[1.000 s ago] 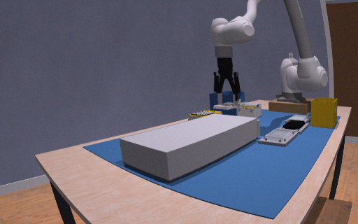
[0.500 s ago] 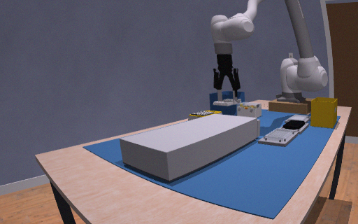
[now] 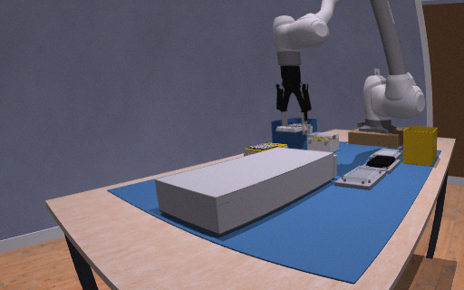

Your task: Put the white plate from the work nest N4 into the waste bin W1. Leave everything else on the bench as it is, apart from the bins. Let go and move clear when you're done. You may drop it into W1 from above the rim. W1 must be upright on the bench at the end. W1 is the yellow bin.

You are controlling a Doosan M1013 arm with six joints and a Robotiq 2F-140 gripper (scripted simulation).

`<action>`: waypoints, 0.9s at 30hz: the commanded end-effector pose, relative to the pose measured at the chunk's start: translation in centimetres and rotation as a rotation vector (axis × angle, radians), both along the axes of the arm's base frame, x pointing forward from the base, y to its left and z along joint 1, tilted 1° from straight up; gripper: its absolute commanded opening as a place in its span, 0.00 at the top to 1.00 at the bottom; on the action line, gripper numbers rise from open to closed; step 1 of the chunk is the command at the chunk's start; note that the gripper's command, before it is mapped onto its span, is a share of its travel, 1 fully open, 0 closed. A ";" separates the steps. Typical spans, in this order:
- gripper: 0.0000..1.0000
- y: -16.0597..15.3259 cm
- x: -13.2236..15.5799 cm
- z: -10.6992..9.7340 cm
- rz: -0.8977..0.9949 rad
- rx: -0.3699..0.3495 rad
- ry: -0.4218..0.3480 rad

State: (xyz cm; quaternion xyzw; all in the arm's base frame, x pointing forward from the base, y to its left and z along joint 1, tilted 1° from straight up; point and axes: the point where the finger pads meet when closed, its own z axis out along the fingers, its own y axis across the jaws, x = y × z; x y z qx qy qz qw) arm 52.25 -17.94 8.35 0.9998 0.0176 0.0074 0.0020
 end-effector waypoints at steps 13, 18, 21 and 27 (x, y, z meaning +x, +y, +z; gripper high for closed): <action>0.90 0.0 0.0 1.8 0.000 0.000 0.000; 0.90 0.0 0.0 2.5 0.000 0.000 0.000; 0.90 0.0 0.0 2.9 0.000 0.000 0.000; 0.90 0.0 -0.1 3.4 0.000 0.000 0.000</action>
